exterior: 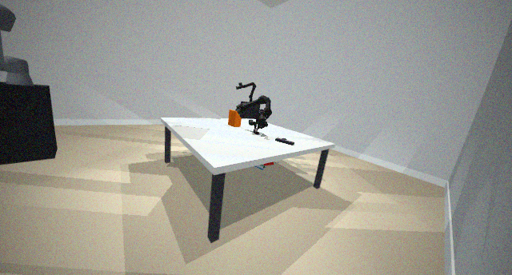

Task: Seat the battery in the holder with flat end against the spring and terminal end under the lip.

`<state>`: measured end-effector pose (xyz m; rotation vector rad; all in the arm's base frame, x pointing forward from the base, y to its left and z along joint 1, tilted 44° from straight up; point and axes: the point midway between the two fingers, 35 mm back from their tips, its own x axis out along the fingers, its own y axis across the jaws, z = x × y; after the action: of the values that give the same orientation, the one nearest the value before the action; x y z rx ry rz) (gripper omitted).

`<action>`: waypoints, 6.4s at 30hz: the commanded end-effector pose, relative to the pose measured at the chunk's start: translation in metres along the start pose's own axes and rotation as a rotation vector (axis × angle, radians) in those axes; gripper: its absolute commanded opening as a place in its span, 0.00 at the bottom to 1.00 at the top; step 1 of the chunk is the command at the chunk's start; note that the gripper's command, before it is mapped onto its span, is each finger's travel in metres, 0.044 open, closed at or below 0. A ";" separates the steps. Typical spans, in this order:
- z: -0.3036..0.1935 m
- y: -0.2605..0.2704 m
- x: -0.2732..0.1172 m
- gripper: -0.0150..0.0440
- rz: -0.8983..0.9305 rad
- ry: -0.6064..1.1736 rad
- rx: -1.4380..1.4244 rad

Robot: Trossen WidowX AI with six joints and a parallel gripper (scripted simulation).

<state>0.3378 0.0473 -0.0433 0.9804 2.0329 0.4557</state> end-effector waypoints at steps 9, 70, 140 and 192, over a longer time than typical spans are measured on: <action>0.003 0.000 0.003 0.35 -0.001 0.053 -0.006; 0.024 -0.002 -0.001 0.35 -0.024 -0.028 -0.003; 0.020 -0.001 0.011 0.35 -0.056 -0.295 0.018; 0.004 0.001 0.019 0.44 -0.048 -0.355 0.026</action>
<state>0.3350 0.0623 -0.0549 0.9481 1.7387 0.2141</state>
